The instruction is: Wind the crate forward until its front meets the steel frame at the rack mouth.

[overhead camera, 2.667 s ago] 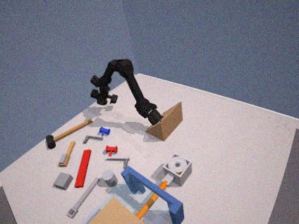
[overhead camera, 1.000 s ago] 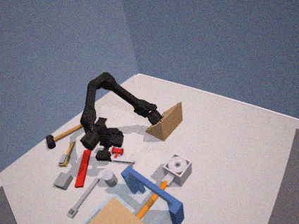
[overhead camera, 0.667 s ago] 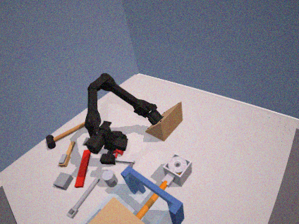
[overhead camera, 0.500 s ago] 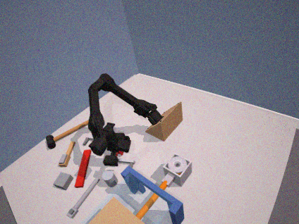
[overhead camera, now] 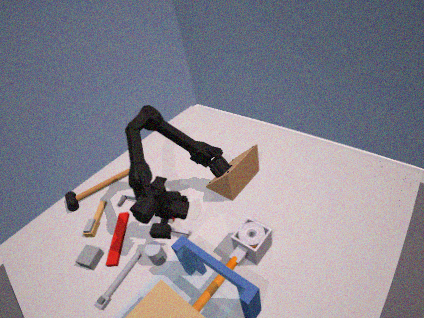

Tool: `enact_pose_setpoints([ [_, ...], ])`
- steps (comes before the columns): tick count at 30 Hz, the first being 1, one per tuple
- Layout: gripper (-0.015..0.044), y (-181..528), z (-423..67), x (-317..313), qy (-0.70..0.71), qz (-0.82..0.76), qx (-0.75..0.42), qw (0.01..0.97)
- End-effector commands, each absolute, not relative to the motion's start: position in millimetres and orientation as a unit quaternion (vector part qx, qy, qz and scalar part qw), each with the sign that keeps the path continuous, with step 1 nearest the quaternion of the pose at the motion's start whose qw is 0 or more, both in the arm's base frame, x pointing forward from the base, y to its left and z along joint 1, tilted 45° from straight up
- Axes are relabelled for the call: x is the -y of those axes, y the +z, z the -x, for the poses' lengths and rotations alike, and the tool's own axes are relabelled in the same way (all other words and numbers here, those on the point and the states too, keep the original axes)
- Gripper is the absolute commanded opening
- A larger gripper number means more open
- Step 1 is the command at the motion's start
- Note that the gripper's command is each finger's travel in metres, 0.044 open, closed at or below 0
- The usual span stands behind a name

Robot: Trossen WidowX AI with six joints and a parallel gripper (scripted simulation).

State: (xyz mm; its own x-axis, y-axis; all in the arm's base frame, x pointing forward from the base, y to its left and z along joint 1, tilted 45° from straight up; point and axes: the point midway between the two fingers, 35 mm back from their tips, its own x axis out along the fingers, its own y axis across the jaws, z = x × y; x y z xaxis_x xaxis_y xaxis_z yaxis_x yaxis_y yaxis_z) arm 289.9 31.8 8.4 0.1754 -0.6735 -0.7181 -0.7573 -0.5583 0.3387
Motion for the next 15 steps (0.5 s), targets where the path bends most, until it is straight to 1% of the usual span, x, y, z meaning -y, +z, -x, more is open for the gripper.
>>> enact_pose_setpoints([
  [1, 0.044, 0.6, -288.8, -24.5, 0.445, 0.756, -0.479, 0.042],
  [15, 0.044, -8.0, -292.7, -23.4, 0.444, 0.756, -0.479, 0.042],
])
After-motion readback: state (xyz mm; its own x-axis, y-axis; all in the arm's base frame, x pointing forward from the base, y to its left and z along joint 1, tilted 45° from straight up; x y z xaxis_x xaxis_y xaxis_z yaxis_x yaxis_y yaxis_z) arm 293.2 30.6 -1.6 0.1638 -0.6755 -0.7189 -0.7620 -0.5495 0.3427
